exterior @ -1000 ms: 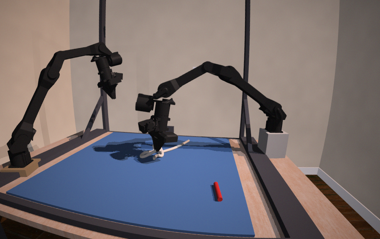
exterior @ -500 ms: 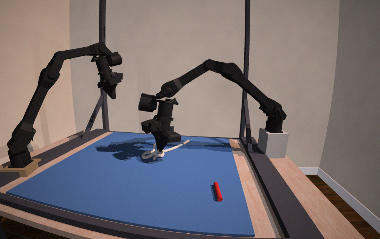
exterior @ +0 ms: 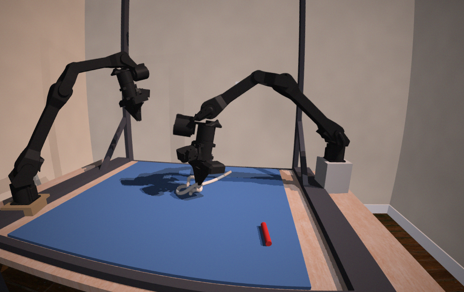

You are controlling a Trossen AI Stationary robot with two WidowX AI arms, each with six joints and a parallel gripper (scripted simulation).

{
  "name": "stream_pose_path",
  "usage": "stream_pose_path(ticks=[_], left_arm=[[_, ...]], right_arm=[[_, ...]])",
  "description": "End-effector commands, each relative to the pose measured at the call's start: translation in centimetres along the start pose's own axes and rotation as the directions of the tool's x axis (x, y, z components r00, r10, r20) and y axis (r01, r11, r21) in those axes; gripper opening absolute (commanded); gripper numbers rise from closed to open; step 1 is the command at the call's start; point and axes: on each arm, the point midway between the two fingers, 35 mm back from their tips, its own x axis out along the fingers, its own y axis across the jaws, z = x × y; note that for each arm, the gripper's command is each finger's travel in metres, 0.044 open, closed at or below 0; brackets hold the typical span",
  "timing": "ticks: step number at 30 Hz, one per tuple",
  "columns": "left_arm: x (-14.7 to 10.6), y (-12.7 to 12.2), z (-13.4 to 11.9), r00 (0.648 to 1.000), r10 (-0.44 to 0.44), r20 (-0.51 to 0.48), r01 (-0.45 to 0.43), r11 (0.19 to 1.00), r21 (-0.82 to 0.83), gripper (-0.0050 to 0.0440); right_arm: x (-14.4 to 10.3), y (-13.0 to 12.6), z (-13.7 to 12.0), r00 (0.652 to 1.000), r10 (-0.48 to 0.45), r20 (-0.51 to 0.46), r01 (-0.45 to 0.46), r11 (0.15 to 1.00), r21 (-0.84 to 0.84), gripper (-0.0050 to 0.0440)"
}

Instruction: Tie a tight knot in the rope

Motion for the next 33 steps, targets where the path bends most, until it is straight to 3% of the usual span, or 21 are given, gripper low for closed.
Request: stream_pose_path(ticks=[1,23,33], left_arm=[[-2.4,-0.5,0.8,0.998,-0.029,0.047,0.029,1.000,0.003,0.0050],[-2.5,0.4,-0.3,0.999,-0.029,0.046,0.029,1.000,0.003,0.0050],[-0.7,0.5,-0.5,0.999,-0.029,0.046,0.028,1.000,0.003,0.0050]], right_arm=[[-1.1,-0.2,0.1,1.000,0.002,0.029,-0.002,1.000,0.006,0.0100],[-1.1,-0.2,0.1,1.000,0.002,0.029,-0.002,1.000,0.006,0.0100],[-1.1,-0.2,0.1,1.000,0.002,0.029,-0.002,1.000,0.006,0.0100]])
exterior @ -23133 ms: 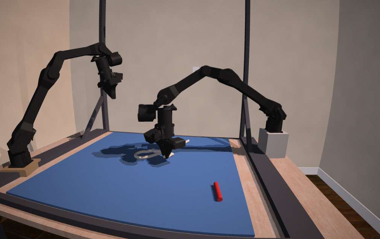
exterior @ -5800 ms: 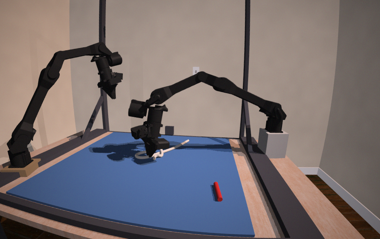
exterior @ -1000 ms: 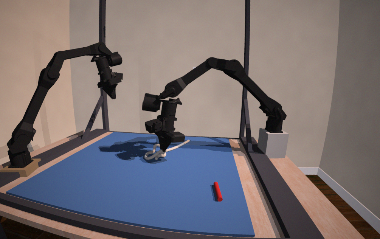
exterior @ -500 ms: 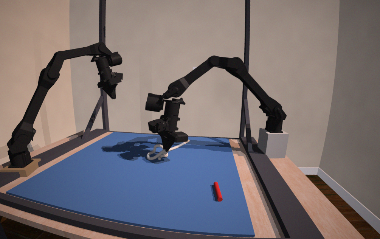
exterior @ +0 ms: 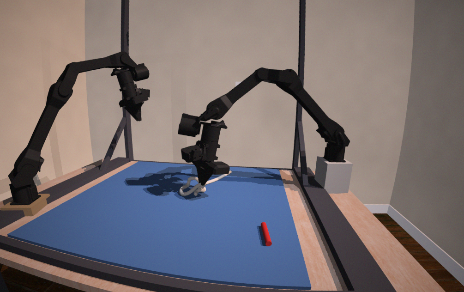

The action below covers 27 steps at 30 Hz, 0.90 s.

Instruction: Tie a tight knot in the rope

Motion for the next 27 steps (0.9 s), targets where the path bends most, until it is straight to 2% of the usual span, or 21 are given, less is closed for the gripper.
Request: stream_pose_path(ticks=[1,21,26,27], left_arm=[[-0.21,-0.23,0.41,1.000,-0.014,0.022,0.014,1.000,0.005,0.0050],[0.40,-0.17,0.32,1.000,-0.014,0.022,0.014,1.000,0.005,0.0050],[0.40,-0.17,0.32,1.000,-0.014,0.022,0.014,1.000,0.005,0.0170],[0.33,-0.18,0.33,1.000,-0.014,0.022,0.014,1.000,0.005,0.0146]], right_arm=[[-1.14,-0.16,0.07,1.000,0.002,0.029,-0.002,1.000,0.006,0.0100],[-1.14,-0.16,0.07,1.000,0.002,0.029,-0.002,1.000,0.006,0.0100],[-1.14,-0.16,0.07,1.000,0.002,0.029,-0.002,1.000,0.006,0.0100],[-1.14,-0.16,0.07,1.000,0.002,0.029,-0.002,1.000,0.006,0.0100]])
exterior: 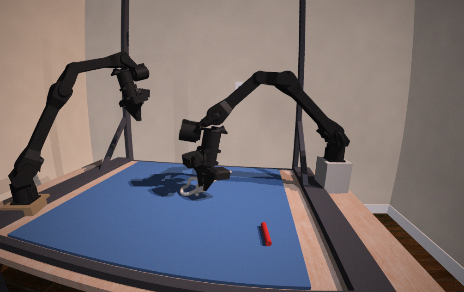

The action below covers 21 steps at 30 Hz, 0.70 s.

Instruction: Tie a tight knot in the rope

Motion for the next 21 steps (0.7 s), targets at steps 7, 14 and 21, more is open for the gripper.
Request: stream_pose_path(ticks=[7,14,21], left_arm=[[-3.4,-0.7,1.1,0.999,-0.019,0.031,0.019,1.000,0.006,0.0100],[-5.0,-0.8,1.3,0.999,-0.019,0.031,0.019,1.000,0.006,0.0100],[-6.9,-0.9,1.5,0.999,-0.019,0.031,0.019,1.000,0.006,0.0100]], right_arm=[[-1.1,-0.2,0.1,1.000,0.002,0.029,-0.002,1.000,0.006,0.0100],[-1.1,-0.2,0.1,1.000,0.002,0.029,-0.002,1.000,0.006,0.0100],[-1.1,-0.2,0.1,1.000,0.002,0.029,-0.002,1.000,0.006,0.0100]])
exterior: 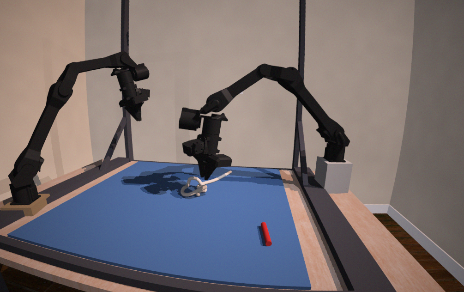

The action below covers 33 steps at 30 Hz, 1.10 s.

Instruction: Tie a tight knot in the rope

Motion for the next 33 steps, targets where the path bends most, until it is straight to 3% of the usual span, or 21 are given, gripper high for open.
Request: stream_pose_path(ticks=[1,17,33], left_arm=[[-3.0,-0.8,1.3,0.998,-0.035,0.055,0.034,0.999,0.006,0.0100],[-7.9,-1.1,1.8,0.998,-0.035,0.055,0.034,0.999,0.006,0.0100],[-8.6,-0.3,1.8,0.998,-0.027,0.048,0.027,1.000,0.006,0.0100]], right_arm=[[-1.1,-0.2,0.1,1.000,0.002,0.029,-0.002,1.000,0.006,0.0100],[-1.1,-0.2,0.1,1.000,0.002,0.029,-0.002,1.000,0.006,0.0100],[-1.1,-0.2,0.1,1.000,0.002,0.029,-0.002,1.000,0.006,0.0100]])
